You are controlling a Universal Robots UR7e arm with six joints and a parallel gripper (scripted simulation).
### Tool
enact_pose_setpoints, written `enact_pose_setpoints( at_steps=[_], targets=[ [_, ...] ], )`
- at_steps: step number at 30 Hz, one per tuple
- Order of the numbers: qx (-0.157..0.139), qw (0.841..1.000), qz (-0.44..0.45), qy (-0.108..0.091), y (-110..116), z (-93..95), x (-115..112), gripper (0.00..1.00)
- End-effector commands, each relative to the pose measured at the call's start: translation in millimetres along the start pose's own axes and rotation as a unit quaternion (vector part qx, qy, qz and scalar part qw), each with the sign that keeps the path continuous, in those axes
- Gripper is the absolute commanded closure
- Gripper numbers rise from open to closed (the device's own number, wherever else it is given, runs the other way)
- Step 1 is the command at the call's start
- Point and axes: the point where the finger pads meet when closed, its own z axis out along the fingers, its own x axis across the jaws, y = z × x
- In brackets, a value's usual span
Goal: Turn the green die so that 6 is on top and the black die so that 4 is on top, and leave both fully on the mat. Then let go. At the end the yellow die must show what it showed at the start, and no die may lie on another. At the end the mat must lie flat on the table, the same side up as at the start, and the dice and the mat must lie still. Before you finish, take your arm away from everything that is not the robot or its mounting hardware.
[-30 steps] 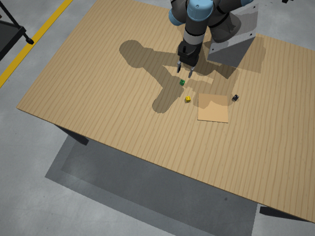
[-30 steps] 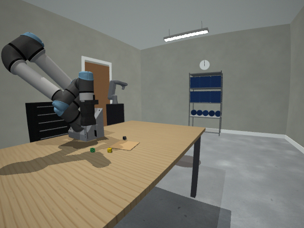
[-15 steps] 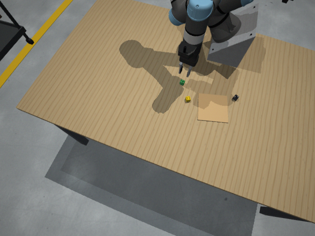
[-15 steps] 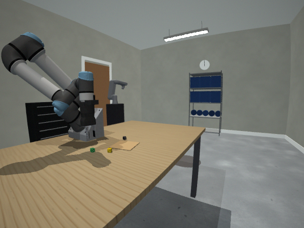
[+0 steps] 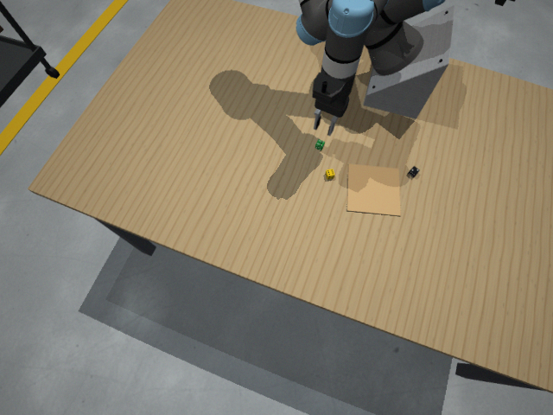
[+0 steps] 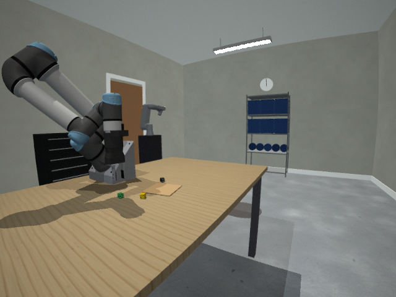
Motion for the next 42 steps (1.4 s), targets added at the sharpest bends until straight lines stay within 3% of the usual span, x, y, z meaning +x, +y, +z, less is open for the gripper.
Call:
enact_pose_setpoints(
  at_steps=[1,22,42],
  targets=[
    [0.0,1.0,0.0,0.0,-0.2,-0.2,0.1,0.3],
    [0.0,1.0,0.0,0.0,-0.2,2.4,0.1,0.3],
    [0.0,1.0,0.0,0.0,-0.3,25.5,0.4,0.3]
  ],
)
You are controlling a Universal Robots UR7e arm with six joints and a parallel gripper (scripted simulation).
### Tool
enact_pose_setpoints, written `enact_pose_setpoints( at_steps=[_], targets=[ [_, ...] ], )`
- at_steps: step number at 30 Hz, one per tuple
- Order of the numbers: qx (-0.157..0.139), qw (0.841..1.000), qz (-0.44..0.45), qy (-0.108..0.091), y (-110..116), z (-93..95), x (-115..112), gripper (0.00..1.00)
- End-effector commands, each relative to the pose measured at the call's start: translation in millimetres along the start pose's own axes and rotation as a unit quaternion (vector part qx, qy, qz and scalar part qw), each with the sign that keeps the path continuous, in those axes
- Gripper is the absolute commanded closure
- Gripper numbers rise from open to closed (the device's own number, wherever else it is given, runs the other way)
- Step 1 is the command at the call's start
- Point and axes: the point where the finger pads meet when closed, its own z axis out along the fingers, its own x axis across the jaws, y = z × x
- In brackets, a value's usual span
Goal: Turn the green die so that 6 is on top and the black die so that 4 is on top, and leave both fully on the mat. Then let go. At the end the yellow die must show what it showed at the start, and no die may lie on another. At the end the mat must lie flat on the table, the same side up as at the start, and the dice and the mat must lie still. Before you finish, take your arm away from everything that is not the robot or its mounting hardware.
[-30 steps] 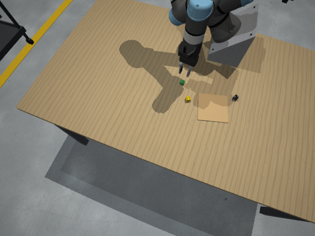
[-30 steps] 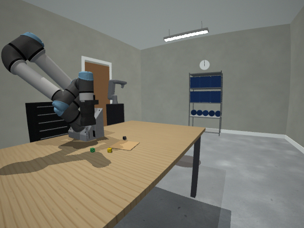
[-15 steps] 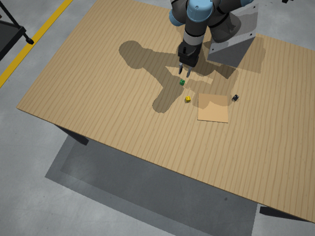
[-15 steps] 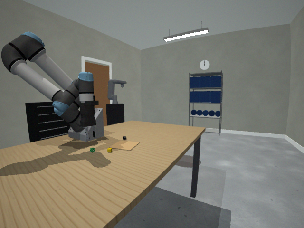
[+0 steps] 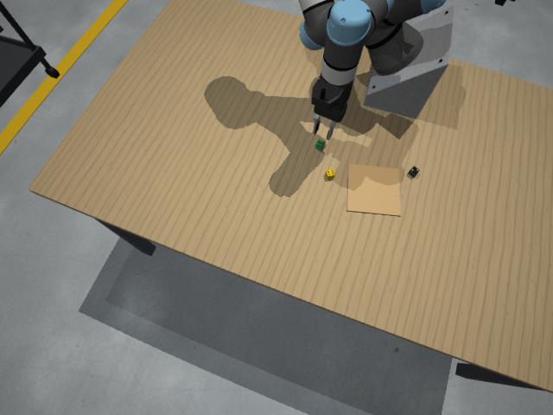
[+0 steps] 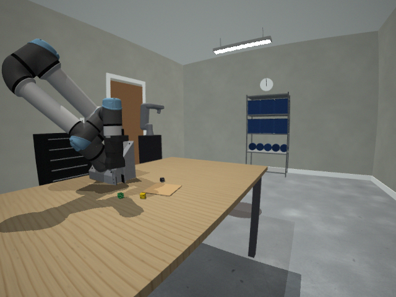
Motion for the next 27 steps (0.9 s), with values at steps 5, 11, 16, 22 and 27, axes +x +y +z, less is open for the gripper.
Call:
enact_pose_setpoints(
  at_steps=[5,11,16,22,27],
  targets=[
    [0.0,1.0,0.0,0.0,-0.1,12.5,0.2,0.3],
    [0.0,1.0,0.0,0.0,-0.1,20.1,0.3,0.3],
    [0.0,1.0,0.0,0.0,-0.1,26.3,0.4,0.3],
    [0.0,1.0,0.0,0.0,-0.1,30.6,0.4,0.3],
    [0.0,1.0,0.0,0.0,-0.1,32.6,0.5,0.3]
  ],
)
